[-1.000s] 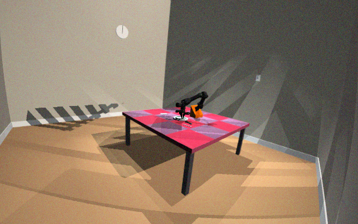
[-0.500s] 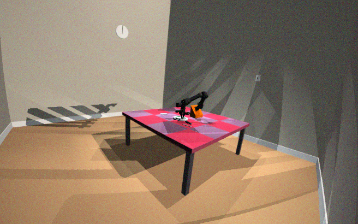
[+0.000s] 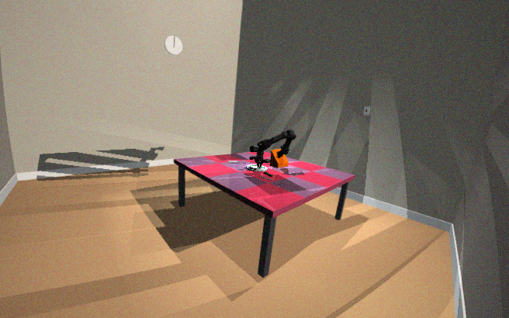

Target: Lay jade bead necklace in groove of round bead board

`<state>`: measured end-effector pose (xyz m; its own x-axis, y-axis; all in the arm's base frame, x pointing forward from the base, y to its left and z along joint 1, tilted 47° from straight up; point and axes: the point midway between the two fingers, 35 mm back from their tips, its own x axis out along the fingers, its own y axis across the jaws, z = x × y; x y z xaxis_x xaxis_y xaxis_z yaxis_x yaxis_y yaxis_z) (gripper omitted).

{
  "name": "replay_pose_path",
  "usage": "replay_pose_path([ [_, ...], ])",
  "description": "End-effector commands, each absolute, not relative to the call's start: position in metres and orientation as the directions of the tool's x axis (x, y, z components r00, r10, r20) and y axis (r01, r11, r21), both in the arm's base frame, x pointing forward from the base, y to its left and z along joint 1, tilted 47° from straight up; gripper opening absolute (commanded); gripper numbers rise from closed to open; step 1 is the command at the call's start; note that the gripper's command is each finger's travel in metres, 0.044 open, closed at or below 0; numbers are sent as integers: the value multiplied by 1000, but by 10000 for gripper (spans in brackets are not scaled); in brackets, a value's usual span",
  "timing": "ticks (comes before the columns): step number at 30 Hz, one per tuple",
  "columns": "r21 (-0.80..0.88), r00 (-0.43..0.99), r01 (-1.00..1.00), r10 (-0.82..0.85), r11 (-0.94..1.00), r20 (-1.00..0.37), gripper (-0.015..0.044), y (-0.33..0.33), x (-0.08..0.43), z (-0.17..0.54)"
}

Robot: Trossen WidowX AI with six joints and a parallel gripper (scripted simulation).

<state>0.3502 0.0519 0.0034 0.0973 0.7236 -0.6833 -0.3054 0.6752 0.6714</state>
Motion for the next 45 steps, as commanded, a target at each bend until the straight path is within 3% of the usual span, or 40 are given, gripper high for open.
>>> replay_pose_path([
  [1, 671, 98, -306, 723, 675, -683, 0, 52, 350, 4],
  [25, 676, 98, -301, 727, 673, -680, 0, 60, 350, 10],
  [41, 676, 98, -301, 726, 673, -680, 420, 54, 349, 15],
  [45, 675, 98, -301, 726, 673, -680, 440, 54, 348, 14],
])
